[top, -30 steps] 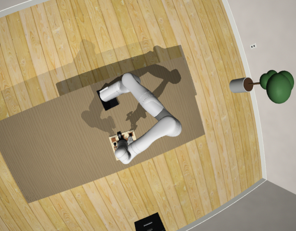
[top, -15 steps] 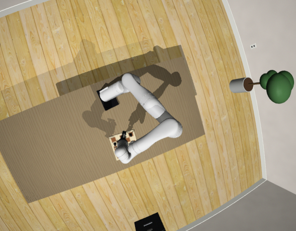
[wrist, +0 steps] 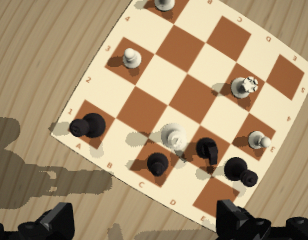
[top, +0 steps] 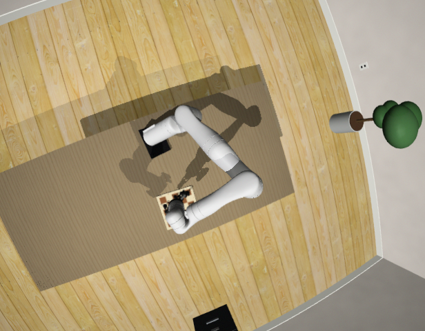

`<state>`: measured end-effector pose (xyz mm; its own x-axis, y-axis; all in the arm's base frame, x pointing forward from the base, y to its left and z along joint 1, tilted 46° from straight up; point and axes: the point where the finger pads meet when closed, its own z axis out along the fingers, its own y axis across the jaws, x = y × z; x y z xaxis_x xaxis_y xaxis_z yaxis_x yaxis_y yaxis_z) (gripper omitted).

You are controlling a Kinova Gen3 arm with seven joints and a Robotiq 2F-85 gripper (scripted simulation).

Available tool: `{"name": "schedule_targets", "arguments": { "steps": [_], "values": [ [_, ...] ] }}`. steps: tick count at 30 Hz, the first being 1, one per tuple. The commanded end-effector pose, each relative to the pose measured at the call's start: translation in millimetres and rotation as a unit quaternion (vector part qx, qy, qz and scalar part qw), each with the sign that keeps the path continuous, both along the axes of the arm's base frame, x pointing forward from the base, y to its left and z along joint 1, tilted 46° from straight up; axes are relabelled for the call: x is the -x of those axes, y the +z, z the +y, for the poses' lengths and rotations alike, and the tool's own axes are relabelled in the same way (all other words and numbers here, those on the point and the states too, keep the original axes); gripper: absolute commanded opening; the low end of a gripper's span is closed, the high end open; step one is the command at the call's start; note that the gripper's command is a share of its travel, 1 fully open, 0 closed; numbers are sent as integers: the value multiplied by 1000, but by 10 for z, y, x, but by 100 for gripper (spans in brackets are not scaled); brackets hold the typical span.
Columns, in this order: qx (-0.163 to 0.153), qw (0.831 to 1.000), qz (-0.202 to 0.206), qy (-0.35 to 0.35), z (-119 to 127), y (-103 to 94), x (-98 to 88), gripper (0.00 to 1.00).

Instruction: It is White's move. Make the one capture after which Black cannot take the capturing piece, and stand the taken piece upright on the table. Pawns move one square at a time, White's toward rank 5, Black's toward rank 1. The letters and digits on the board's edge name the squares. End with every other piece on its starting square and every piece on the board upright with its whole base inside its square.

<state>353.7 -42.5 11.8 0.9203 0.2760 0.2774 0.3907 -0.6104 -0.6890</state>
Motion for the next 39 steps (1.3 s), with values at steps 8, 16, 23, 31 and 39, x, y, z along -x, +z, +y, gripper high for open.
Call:
{"name": "schedule_targets", "arguments": {
  "steps": [8, 16, 23, 31, 39],
  "values": [
    [8, 994, 79, -73, 21, -17, -30, 100],
    [14, 978, 148, -145, 14, -26, -67, 100],
    [17, 967, 179, -178, 10, -29, -87, 100],
    [20, 953, 211, -214, 4, -32, -109, 100],
    [21, 947, 224, -228, 1, -33, -119, 100]
  ]
}}
